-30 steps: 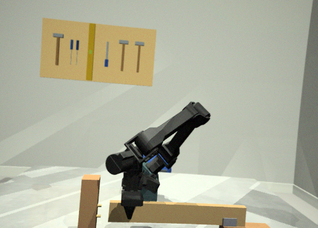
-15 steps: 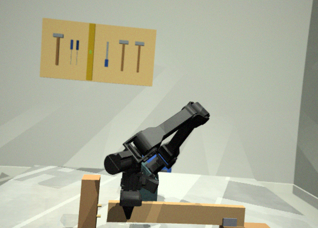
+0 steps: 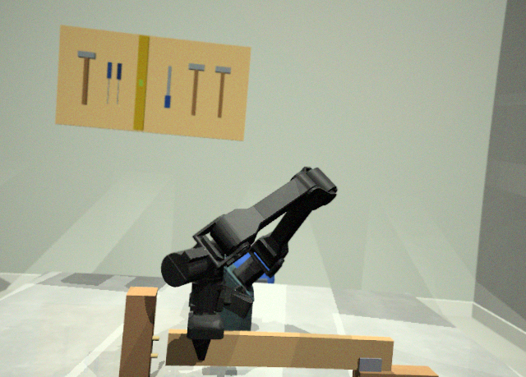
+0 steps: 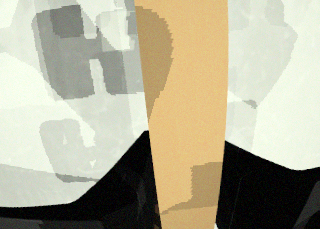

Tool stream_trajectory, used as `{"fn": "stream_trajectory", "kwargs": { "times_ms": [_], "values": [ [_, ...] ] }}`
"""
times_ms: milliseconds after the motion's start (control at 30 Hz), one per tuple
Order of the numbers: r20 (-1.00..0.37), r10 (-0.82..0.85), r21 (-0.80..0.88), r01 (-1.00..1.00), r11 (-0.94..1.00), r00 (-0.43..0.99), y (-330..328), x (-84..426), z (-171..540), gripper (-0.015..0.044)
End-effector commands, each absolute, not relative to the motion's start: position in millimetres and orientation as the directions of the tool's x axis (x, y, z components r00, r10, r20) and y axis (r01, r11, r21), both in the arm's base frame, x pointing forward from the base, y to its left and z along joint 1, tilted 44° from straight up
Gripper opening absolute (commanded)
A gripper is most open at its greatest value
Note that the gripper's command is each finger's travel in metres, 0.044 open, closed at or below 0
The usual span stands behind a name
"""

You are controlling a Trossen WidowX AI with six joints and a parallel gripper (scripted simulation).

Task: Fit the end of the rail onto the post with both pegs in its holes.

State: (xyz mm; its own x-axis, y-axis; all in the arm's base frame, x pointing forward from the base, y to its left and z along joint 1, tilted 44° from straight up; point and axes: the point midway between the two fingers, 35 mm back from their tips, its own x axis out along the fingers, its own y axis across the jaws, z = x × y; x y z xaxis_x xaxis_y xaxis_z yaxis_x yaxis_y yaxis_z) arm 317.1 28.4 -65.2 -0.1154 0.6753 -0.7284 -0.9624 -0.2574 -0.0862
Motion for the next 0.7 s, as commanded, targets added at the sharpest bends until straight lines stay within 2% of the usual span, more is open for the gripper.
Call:
{"fn": "stream_trajectory", "kwargs": {
  "times_ms": [0, 667],
  "values": [
    [-0.731, 0.674, -0.095, -0.964, -0.249, -0.102, 23.2, 320.8, -64.8, 0.0],
    [-0.732, 0.674, -0.095, -0.964, -0.249, -0.102, 19.7, 322.0, -68.0, 0.0]
  ]
}}
